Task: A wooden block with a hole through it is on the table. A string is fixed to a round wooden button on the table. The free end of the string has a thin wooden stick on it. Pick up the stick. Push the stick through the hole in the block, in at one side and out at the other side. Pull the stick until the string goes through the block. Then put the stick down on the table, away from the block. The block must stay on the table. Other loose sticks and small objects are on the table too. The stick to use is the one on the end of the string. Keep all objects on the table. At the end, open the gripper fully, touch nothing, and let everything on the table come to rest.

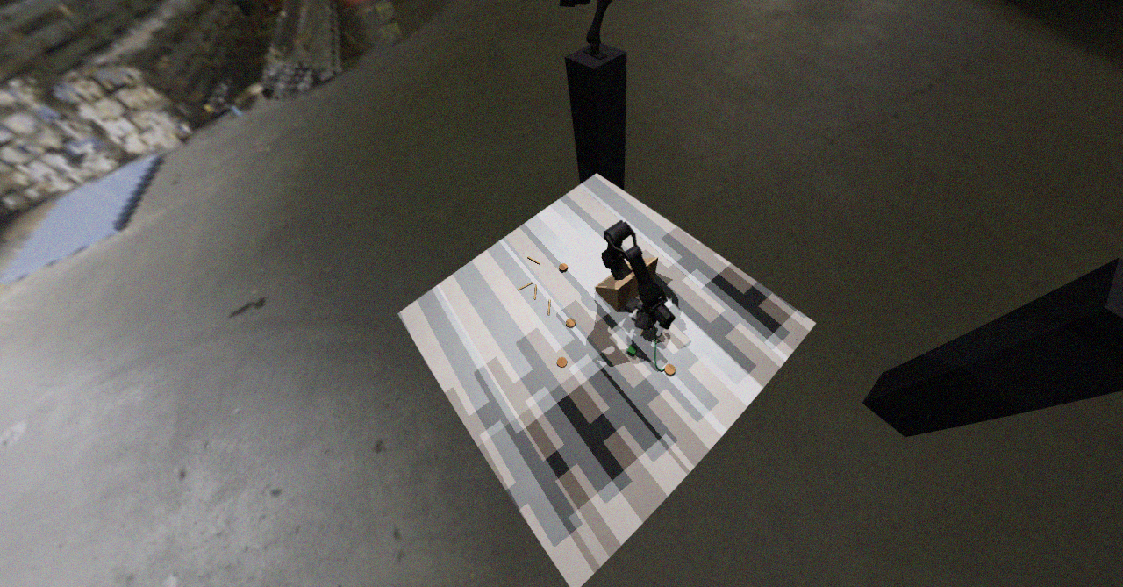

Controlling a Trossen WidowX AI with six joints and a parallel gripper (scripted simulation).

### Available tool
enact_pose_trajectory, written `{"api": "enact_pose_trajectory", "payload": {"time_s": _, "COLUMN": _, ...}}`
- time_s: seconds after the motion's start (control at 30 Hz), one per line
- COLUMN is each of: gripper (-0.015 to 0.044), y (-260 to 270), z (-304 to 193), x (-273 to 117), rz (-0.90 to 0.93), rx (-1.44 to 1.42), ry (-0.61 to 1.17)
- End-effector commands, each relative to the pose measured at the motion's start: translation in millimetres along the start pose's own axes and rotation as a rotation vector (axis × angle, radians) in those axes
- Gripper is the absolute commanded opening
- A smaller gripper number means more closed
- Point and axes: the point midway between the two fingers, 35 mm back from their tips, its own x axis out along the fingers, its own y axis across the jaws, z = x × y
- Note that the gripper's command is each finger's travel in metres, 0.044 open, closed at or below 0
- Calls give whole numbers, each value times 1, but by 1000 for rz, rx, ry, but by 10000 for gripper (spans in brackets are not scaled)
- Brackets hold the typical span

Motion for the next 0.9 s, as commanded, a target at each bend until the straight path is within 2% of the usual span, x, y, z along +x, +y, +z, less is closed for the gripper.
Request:
{"api": "enact_pose_trajectory", "payload": {"time_s": 0.0, "gripper": 0, "y": -2, "z": 1, "x": 2, "rz": -3, "rx": -7, "ry": -2}}
{"api": "enact_pose_trajectory", "payload": {"time_s": 0.87, "gripper": 0, "y": 0, "z": 31, "x": 0, "rz": 0, "rx": -5, "ry": -7}}
